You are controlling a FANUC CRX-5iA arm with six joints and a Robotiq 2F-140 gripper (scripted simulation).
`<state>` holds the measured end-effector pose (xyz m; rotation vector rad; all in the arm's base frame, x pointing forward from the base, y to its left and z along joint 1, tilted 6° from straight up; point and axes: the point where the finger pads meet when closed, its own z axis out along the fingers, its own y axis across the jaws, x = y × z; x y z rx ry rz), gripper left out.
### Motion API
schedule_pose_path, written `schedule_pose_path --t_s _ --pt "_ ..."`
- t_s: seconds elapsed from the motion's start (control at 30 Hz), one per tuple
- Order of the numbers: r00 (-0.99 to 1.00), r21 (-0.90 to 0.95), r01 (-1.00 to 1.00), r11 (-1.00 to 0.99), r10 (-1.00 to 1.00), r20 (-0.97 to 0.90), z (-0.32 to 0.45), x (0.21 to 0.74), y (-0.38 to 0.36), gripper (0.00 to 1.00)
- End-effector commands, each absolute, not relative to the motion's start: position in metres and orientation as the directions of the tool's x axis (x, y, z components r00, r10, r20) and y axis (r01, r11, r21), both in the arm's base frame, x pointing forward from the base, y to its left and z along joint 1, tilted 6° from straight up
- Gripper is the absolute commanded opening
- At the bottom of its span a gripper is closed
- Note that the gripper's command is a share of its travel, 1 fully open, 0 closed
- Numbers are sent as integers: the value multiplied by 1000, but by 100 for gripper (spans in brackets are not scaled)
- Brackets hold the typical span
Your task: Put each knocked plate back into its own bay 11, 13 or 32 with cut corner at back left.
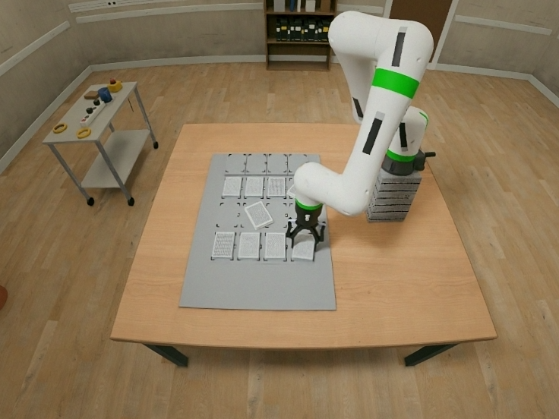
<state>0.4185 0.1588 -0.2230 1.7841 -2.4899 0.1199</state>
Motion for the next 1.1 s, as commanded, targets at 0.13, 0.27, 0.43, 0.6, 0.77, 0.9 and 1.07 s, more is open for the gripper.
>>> schedule_pose_path --t_s 0.13,0.27,0.43,0.6,0.77,0.9,1.07 --pt "-320 -20 -947 320 -941 106 -220 419 160 10" --pt "-320 -20 -947 320 -941 106 -214 419 160 10" --pt "-320 -20 -947 320 -941 106 -208 420 161 10" --pt "-320 -20 -947 320 -941 106 -201 420 162 10" --pt "-320 -20 -947 320 -941 106 -197 420 162 10" --pt "-320 -20 -947 320 -941 106 -194 420 162 10" --pt "-257 -13 -966 257 -961 107 -194 423 157 10"
